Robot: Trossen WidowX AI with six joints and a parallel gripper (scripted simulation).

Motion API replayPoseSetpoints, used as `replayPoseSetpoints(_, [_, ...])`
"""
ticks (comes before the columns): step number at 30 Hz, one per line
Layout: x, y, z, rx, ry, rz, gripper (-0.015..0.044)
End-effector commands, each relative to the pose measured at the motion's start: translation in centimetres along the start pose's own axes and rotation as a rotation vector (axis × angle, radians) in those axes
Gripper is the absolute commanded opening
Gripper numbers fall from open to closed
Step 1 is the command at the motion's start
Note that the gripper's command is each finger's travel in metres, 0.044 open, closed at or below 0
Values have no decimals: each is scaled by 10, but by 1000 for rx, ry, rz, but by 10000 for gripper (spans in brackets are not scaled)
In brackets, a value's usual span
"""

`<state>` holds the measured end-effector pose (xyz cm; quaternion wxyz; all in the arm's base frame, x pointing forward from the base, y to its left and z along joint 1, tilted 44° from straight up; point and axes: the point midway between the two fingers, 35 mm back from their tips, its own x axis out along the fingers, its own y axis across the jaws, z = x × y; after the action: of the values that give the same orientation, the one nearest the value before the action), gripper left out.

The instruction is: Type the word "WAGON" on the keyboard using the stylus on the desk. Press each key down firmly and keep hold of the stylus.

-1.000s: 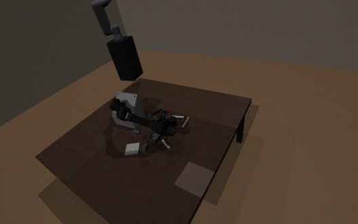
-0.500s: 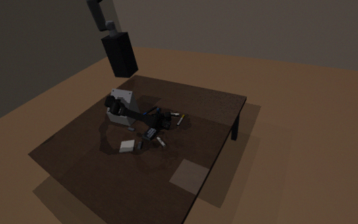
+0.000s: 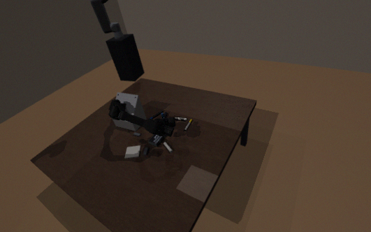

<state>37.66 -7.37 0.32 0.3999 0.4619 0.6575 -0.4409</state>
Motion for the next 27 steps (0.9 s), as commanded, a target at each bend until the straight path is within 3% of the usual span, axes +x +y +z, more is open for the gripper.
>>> replayPoseSetpoints(1, [-13, -13, 6, 44, 9, 59, 11])
replayPoseSetpoints(27, [-62, -88, 20, 236, 4, 366, 0])
